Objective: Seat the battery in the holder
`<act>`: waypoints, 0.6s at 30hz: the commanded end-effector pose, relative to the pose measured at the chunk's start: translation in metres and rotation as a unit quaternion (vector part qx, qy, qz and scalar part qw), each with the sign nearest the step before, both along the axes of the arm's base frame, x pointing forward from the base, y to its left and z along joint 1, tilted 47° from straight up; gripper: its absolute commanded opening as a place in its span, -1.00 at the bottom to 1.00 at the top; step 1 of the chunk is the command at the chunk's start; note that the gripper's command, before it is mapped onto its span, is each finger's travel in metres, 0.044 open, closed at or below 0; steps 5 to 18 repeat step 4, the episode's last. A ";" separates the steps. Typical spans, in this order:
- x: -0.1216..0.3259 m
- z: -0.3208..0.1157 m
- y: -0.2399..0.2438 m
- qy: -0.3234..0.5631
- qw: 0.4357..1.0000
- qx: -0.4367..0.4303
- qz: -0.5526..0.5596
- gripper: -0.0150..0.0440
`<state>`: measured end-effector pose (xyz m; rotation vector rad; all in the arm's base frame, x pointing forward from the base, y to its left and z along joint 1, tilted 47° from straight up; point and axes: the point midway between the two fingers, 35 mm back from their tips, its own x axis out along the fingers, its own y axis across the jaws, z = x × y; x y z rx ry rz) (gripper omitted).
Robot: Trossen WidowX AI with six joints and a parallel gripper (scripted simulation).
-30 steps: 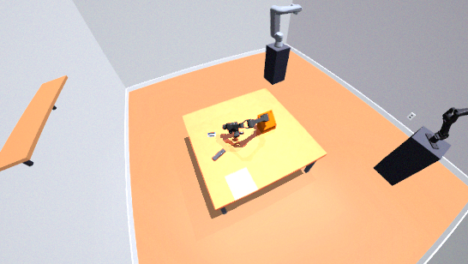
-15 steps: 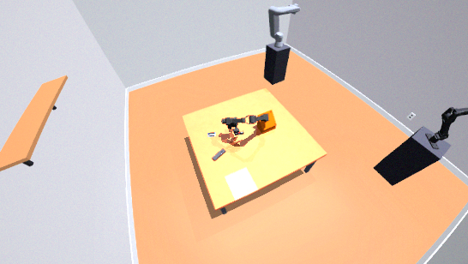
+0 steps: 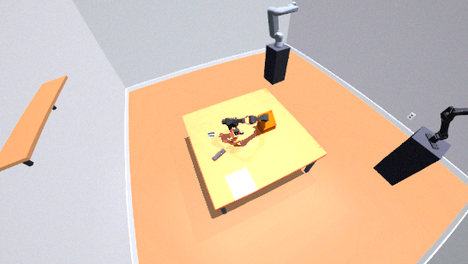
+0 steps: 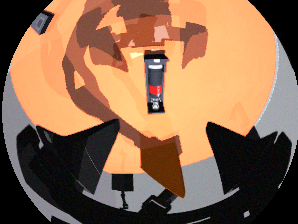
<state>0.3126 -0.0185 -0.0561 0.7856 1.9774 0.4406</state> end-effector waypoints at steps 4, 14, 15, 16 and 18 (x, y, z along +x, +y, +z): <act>-0.001 0.000 0.000 0.000 1.000 -0.001 0.003 1.00; -0.001 0.000 0.000 0.000 1.000 -0.001 0.003 1.00; -0.001 0.000 0.000 0.000 1.000 -0.001 0.003 1.00; -0.001 0.000 0.000 0.000 1.000 -0.001 0.003 1.00; -0.001 0.000 0.000 0.000 1.000 -0.001 0.003 1.00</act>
